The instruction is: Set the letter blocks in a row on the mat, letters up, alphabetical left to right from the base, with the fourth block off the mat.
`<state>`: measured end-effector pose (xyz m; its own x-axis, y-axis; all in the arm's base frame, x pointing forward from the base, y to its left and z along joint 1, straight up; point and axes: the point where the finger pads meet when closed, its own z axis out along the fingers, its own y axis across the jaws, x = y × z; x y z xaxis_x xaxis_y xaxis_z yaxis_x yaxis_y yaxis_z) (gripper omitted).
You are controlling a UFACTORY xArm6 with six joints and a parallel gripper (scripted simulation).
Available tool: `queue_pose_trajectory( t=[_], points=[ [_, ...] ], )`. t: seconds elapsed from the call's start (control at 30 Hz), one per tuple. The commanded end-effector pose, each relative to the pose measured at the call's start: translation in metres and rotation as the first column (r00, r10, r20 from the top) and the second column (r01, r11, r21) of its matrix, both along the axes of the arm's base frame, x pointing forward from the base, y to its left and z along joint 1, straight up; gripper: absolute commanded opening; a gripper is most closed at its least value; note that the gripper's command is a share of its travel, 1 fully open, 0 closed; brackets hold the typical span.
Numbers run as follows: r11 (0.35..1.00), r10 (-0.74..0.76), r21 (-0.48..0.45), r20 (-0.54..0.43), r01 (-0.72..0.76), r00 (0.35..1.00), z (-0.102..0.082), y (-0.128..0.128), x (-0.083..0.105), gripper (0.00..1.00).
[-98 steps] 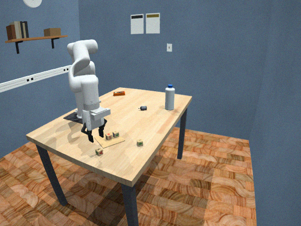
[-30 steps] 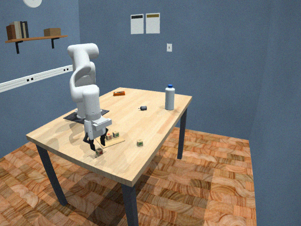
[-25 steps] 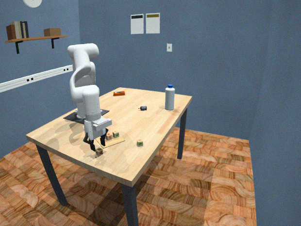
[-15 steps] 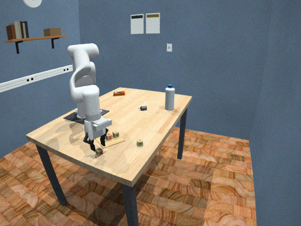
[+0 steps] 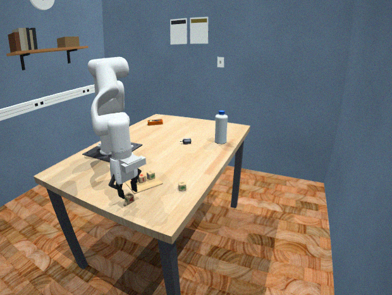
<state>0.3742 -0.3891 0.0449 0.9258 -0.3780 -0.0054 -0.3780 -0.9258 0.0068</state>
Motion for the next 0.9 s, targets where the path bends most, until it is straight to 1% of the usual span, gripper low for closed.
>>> queue_pose_trajectory(
  t=[0.0,0.27,0.53,0.87],
  points=[
    [1.000,0.000,-0.004,0.004,0.000,1.000,-0.005,-0.002,0.001,0.64],
    [1.000,0.000,-0.004,0.004,0.000,1.000,-0.022,-0.002,0.001,0.64],
    [1.000,0.000,-0.004,0.004,0.000,1.000,-0.027,-0.002,0.001,0.64],
    [1.000,0.000,-0.004,0.004,0.000,1.000,-0.028,-0.002,0.001,0.64]
  ],
)
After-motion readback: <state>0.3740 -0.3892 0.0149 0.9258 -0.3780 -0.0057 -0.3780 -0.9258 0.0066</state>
